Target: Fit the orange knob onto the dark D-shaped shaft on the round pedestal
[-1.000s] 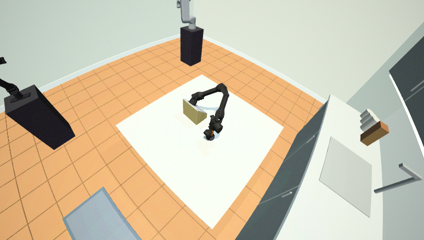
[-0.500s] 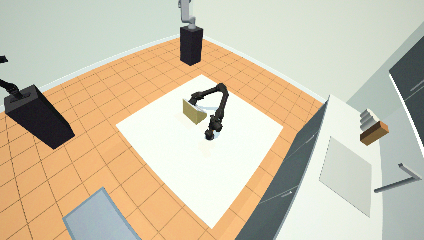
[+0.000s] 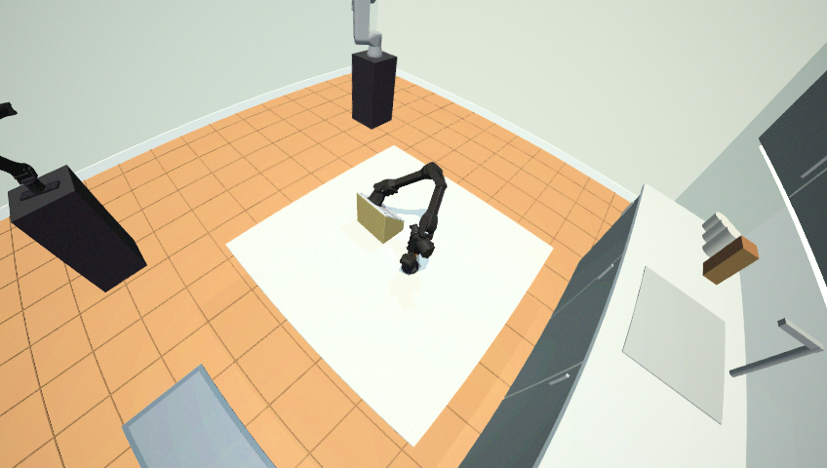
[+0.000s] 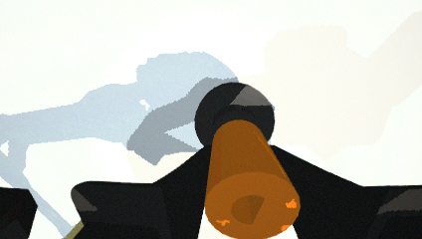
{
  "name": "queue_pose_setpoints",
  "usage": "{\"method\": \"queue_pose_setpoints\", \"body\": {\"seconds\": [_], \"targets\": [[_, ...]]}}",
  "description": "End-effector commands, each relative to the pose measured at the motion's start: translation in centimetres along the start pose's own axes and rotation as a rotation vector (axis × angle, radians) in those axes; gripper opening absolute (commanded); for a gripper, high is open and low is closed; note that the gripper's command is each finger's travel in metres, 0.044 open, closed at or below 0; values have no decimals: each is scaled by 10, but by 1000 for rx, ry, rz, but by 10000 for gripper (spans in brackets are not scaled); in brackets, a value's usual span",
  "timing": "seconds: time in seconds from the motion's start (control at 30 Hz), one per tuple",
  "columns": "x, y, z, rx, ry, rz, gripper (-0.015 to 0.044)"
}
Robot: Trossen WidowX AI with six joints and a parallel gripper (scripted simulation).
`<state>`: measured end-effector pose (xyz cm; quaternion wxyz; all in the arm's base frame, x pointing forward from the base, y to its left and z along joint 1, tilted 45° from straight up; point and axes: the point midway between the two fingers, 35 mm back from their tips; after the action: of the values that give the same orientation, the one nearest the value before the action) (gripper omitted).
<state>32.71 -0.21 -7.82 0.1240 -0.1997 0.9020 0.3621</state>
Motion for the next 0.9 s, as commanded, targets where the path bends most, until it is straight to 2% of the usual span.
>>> {"method": "queue_pose_setpoints", "body": {"seconds": [0.0,0.57,0.87], "targets": [[-1,0,0,-2,-2,-5,0],[-2,0,-4,-2,-2,-5,0],[-1,-1,-2,-2,-3,-215,0]]}}
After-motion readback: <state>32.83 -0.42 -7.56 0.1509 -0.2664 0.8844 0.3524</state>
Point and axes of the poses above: the point midway between the two fingers, 35 mm back from their tips, its own z axis out along the fingers, its own y axis across the jaws, x = y × z, and after that the axes turned 9 degrees about -z, right-handed
